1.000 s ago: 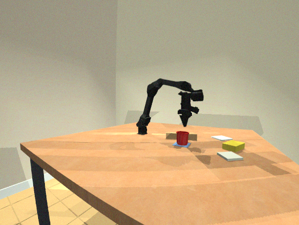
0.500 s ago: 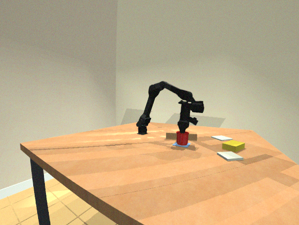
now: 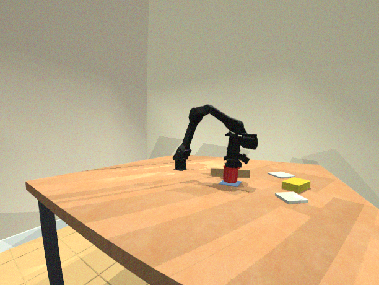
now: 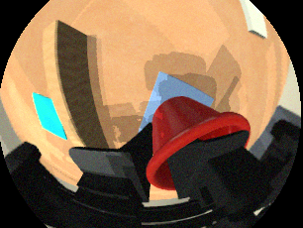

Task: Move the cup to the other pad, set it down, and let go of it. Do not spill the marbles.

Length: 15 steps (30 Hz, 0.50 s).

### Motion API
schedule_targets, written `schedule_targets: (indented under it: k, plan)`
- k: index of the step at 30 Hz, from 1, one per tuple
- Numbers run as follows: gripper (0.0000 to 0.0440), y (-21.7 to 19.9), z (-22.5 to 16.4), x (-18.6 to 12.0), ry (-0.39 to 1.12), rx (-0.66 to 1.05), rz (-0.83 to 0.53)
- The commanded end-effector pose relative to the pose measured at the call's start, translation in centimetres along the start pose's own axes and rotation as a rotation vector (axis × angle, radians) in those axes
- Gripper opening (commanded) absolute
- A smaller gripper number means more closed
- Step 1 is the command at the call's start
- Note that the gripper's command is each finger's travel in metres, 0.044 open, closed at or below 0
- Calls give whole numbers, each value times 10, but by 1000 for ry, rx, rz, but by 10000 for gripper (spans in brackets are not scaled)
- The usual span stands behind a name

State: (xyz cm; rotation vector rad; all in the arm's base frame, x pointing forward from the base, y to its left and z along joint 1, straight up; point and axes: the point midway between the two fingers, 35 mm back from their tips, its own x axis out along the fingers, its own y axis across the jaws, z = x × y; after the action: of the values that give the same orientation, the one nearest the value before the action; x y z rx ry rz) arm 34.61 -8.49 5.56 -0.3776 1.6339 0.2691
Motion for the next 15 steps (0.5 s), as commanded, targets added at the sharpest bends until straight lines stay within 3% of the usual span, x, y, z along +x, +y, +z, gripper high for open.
schedule_targets:
  k: [1, 15]
  plan:
    - [0, 2, 0, -7, -6, -49, 7]
    - [2, 19, 2, -47, -32, -169, 2]
